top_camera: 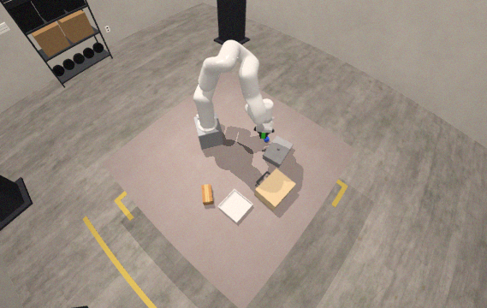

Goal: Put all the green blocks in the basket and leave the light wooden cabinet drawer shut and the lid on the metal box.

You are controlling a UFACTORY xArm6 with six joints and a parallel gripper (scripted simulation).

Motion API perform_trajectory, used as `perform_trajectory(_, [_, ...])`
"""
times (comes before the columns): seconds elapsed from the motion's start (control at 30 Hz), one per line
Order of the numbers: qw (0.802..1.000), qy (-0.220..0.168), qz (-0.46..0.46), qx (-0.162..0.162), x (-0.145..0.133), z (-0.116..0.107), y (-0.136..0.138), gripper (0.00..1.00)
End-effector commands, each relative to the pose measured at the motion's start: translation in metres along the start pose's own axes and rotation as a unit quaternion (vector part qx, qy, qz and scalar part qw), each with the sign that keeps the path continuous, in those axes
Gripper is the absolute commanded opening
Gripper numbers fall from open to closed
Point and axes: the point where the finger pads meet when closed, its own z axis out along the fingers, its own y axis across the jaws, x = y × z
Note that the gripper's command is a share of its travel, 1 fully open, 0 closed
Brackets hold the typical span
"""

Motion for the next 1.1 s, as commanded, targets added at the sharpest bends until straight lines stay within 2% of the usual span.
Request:
perform_trajectory(0.0, [1.000, -0.012, -0.002, -0.020, 0.001, -0.033, -0.003, 0.00])
perform_trajectory(0.27, [1.000, -0.012, -0.002, -0.020, 0.002, -0.057, -0.004, 0.00])
perform_trajectory(0.9, [1.000, -0.012, -0.002, -0.020, 0.003, -0.059, -0.005, 0.00])
perform_trajectory(1.0, [1.000, -0.012, -0.005, -0.020, 0.014, -0.059, -0.010, 0.00])
perform_trajectory(1.07, [1.000, -0.012, -0.010, -0.021, 0.032, -0.058, -0.017, 0.00])
